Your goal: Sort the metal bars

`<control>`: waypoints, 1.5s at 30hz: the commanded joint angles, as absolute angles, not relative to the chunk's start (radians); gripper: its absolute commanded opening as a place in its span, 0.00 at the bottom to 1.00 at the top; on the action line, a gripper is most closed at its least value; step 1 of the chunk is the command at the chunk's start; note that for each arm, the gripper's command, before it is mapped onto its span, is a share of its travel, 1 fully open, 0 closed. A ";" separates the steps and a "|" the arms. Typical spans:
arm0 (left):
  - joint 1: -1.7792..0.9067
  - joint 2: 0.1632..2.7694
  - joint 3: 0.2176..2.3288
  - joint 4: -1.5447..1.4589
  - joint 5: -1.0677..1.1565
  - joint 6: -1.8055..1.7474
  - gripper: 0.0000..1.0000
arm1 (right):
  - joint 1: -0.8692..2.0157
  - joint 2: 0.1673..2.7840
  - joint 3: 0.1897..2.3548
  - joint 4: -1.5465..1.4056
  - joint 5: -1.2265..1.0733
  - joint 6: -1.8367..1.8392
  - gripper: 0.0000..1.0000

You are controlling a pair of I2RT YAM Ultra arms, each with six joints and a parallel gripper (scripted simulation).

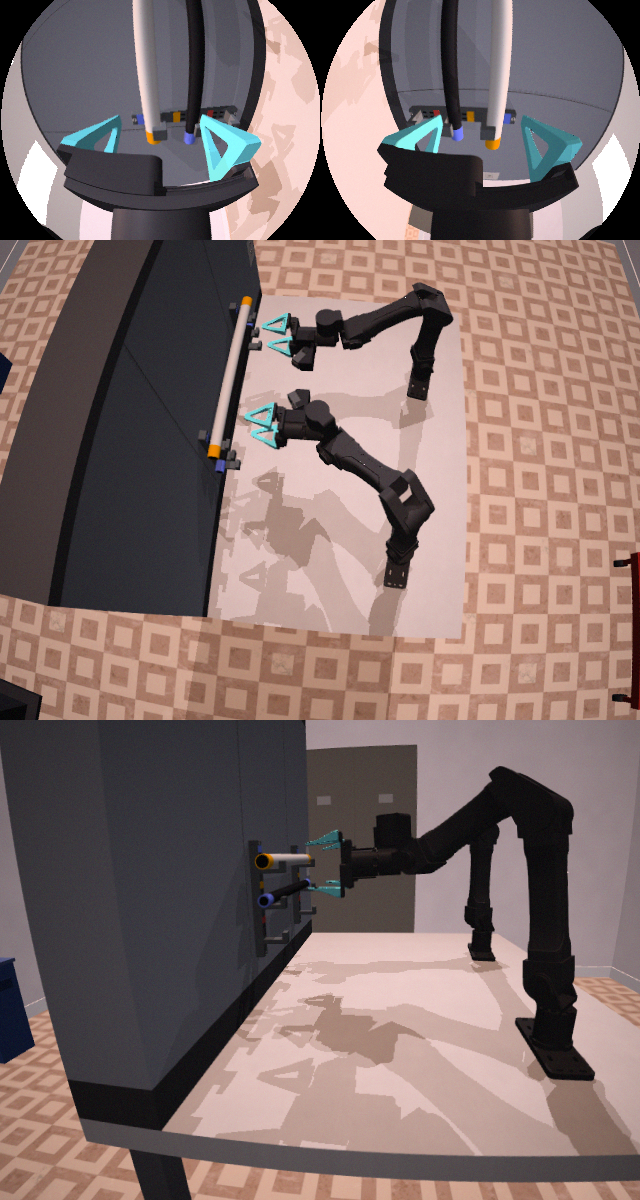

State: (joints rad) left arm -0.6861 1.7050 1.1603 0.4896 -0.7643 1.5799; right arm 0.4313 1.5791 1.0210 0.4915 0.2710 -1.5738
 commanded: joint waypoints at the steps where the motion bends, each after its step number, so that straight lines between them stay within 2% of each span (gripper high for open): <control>1: -0.677 1.674 1.190 0.485 -0.759 1.572 1.00 | 0.424 1.547 1.058 0.490 0.263 -1.571 1.00; 18: -0.677 1.674 1.190 0.485 -0.759 1.572 1.00 | 0.424 1.547 1.057 0.490 0.263 -1.571 1.00; 45: -0.671 1.716 1.086 0.626 -0.753 1.569 0.88 | 0.429 1.602 0.960 0.641 0.269 -1.570 0.86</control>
